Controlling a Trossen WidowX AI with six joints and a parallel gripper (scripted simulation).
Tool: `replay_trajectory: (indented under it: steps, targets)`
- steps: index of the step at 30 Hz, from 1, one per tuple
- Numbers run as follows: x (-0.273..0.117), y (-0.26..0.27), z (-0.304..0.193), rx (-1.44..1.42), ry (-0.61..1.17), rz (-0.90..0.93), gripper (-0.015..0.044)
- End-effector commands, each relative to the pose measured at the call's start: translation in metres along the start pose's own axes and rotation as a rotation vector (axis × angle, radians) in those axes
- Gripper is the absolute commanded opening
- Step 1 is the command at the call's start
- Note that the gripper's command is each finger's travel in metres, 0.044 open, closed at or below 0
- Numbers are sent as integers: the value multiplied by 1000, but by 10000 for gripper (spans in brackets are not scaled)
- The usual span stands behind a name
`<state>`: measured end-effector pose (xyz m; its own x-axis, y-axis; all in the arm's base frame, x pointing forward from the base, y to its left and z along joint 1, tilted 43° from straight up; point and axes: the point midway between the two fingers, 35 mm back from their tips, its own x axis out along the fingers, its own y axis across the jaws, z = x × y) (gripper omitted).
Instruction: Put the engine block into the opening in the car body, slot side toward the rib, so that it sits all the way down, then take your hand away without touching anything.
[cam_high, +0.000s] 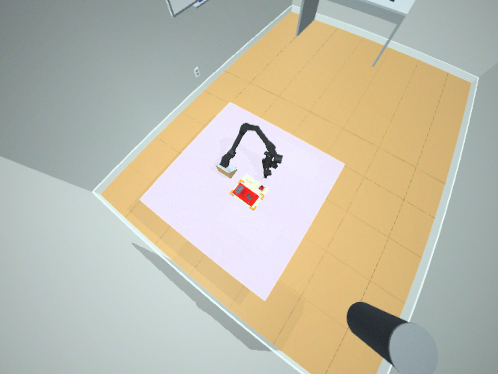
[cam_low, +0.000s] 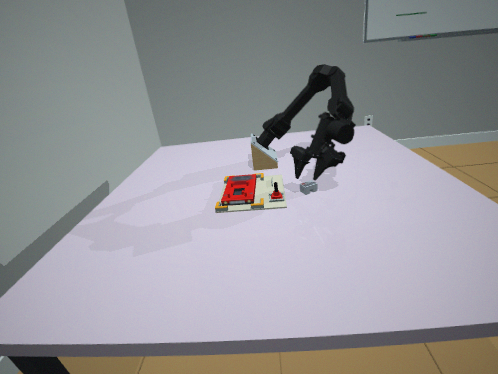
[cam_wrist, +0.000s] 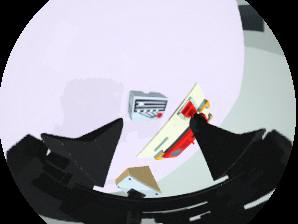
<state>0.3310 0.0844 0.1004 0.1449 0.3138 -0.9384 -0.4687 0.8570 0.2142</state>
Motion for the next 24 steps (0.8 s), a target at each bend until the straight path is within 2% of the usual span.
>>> replay_trajectory:
  steps: [1, 24]
  targets:
    - [2, 0, -1, 164, 6, 45, 440]
    - [-3, -7, -1, 937, 59, 234, 440]
